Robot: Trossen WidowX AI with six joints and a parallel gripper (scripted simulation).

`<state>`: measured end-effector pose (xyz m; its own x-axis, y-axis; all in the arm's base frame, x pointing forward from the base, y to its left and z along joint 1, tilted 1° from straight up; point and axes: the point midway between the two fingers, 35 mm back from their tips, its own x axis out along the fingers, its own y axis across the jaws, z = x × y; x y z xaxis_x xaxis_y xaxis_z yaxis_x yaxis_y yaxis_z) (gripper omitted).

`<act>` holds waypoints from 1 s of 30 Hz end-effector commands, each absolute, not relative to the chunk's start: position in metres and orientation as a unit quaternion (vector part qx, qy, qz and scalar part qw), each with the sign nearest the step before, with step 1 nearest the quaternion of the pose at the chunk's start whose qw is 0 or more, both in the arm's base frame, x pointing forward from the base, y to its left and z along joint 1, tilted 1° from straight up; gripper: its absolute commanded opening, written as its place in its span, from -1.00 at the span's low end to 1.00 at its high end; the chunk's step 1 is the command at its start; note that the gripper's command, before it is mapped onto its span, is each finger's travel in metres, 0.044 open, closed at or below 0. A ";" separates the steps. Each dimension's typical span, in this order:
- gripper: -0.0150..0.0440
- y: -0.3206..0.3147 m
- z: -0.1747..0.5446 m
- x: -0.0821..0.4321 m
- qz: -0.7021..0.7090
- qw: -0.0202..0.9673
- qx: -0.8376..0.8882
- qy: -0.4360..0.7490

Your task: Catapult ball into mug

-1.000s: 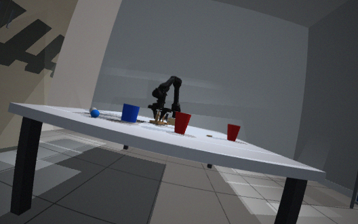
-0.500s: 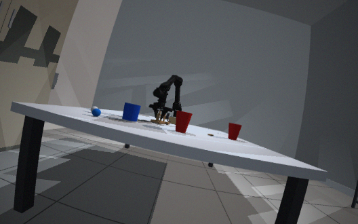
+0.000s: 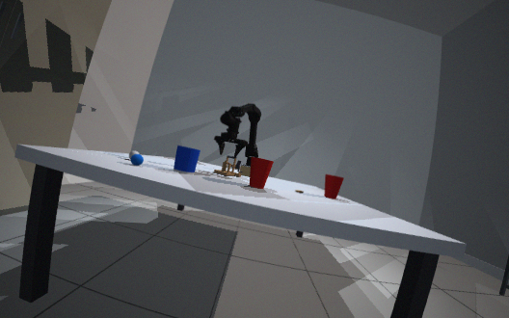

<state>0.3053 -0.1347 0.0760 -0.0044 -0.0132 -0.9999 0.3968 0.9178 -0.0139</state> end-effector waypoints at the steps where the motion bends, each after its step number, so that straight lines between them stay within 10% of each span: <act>1: 1.00 -0.134 0.107 0.305 -0.151 0.699 0.138 0.685; 30: 1.00 -0.135 0.039 0.306 -0.154 0.701 0.139 0.683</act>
<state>0.3075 -0.1357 0.0453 0.0272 -0.0270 -0.9993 0.4002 0.9163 -0.0138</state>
